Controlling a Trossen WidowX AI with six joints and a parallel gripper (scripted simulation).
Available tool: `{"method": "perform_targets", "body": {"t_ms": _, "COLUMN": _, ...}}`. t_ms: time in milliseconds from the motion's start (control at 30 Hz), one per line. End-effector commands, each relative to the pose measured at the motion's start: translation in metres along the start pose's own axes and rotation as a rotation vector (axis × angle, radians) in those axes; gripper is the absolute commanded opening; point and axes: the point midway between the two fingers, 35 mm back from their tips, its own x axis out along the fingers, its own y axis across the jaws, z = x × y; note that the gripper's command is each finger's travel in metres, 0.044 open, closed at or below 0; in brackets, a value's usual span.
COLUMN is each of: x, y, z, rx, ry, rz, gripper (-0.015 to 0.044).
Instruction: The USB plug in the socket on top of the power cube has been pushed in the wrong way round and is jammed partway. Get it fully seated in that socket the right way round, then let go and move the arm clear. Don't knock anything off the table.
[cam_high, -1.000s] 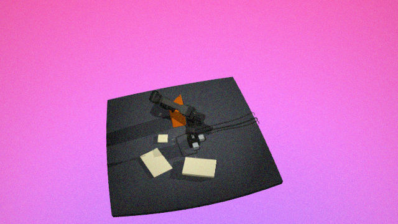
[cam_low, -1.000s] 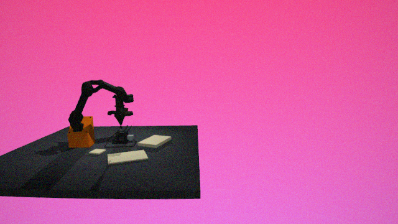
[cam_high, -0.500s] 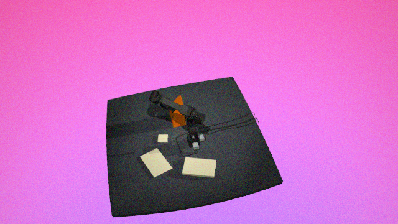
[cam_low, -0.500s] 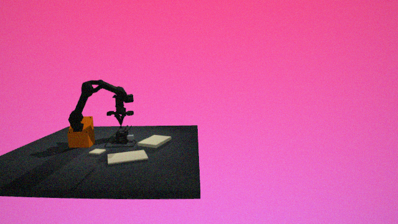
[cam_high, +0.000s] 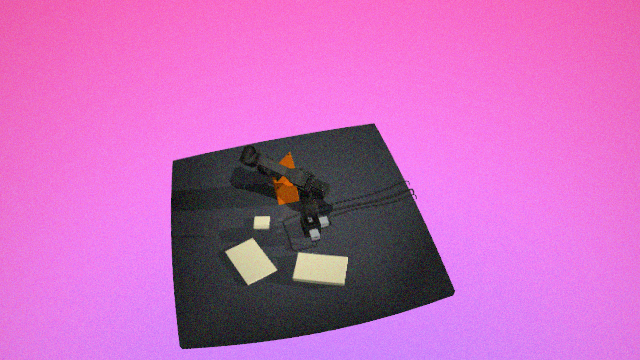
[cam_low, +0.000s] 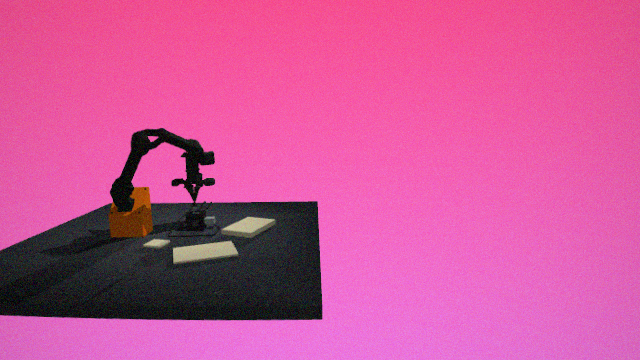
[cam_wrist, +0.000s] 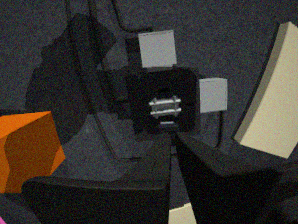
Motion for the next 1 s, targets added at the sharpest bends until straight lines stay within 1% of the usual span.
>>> {"method": "perform_targets", "body": {"t_ms": 0, "x": 0.0008, "y": 0.0002, "z": 0.0004, "rx": -0.004, "ry": -0.003, "rz": 0.0, "gripper": 0.0}}
{"method": "perform_targets", "body": {"t_ms": 967, "x": 0.0042, "y": -0.0001, "z": 0.002, "rx": -0.022, "ry": -0.018, "rz": 0.001, "gripper": 0.0}}
